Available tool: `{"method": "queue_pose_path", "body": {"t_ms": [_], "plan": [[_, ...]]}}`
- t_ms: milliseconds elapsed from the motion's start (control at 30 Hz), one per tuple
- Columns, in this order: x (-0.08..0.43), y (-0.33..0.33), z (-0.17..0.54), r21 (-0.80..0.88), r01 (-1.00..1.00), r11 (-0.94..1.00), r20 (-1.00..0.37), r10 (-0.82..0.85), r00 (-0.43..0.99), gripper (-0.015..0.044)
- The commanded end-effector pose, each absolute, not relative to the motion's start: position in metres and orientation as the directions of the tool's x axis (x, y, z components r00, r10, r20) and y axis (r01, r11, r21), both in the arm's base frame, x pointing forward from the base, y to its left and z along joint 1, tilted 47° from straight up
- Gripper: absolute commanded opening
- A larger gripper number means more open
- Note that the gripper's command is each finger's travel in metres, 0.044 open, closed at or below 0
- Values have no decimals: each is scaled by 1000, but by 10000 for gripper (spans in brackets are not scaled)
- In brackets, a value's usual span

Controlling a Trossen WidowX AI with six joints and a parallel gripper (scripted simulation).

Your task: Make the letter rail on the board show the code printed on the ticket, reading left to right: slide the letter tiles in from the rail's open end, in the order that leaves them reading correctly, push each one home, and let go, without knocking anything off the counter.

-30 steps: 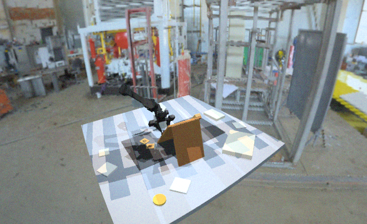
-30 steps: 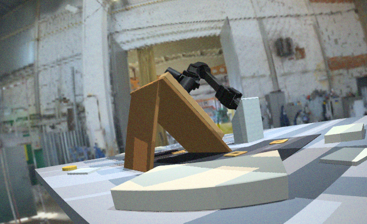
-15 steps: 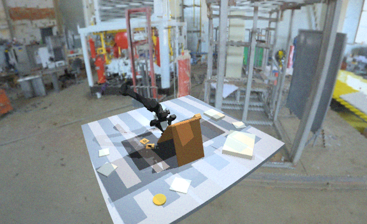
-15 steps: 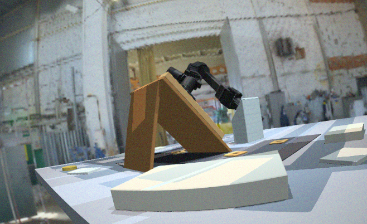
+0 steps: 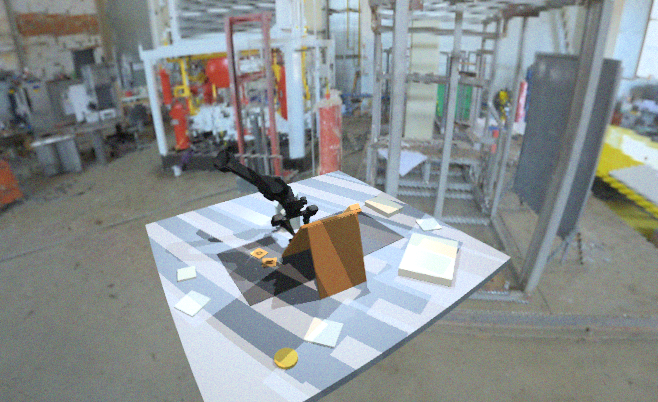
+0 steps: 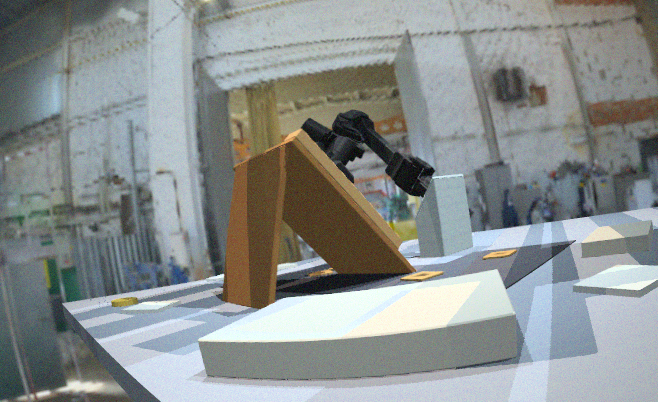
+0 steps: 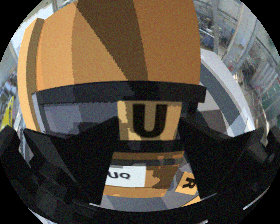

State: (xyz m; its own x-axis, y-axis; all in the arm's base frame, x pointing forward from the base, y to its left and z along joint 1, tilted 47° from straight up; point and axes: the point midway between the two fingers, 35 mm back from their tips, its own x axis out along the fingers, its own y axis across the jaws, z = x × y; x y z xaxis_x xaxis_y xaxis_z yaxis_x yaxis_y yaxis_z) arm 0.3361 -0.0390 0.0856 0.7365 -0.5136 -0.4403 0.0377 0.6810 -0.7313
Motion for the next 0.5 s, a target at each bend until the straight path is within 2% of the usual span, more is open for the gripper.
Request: {"method": "queue_pose_path", "body": {"t_ms": [0, 467], "plan": [[335, -37, 81, -732, 35, 681, -445, -516, 732, 0], [336, -32, 75, -731, 35, 681, -445, -516, 732, 0]]}}
